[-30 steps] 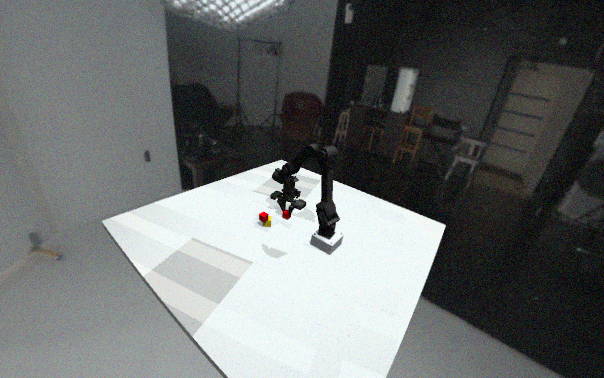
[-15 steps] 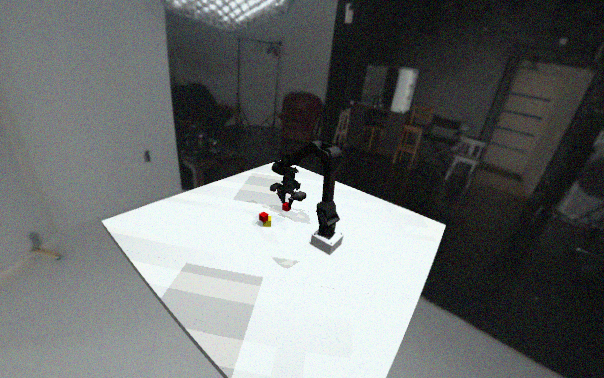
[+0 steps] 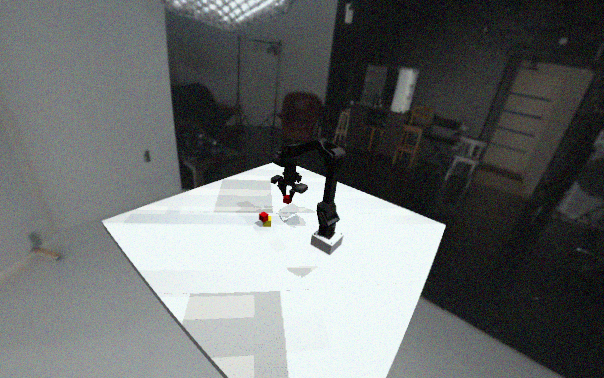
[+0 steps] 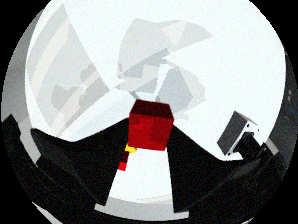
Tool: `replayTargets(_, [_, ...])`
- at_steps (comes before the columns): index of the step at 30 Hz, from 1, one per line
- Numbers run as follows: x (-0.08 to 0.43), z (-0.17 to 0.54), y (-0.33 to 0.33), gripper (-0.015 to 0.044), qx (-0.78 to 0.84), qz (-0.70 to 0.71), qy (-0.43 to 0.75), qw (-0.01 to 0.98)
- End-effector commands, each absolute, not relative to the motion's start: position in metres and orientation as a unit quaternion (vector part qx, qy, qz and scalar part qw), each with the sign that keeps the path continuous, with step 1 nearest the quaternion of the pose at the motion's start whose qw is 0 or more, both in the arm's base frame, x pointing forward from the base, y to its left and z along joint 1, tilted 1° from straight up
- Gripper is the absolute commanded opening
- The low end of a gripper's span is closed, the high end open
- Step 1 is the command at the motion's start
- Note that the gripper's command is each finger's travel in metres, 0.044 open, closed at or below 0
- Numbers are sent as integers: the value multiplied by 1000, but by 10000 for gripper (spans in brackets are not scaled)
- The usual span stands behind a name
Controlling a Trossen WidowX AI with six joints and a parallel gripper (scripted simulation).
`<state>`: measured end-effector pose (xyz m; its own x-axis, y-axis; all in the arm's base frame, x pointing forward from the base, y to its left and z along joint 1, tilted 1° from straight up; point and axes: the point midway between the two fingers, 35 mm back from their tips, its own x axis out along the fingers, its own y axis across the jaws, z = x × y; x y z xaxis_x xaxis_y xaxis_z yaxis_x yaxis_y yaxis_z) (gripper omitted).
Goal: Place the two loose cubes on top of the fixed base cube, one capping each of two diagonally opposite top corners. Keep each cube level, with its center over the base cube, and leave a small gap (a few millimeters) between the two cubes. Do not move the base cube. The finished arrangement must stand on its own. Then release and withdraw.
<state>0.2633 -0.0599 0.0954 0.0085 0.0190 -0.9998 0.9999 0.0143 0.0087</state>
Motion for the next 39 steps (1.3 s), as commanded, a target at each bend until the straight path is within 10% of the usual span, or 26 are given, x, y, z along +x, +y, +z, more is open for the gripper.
replayTargets(1, [264, 105, -60, 105, 506, -487, 502, 506])
replayTargets(39, [284, 106, -19, 105, 63, -48, 696, 713])
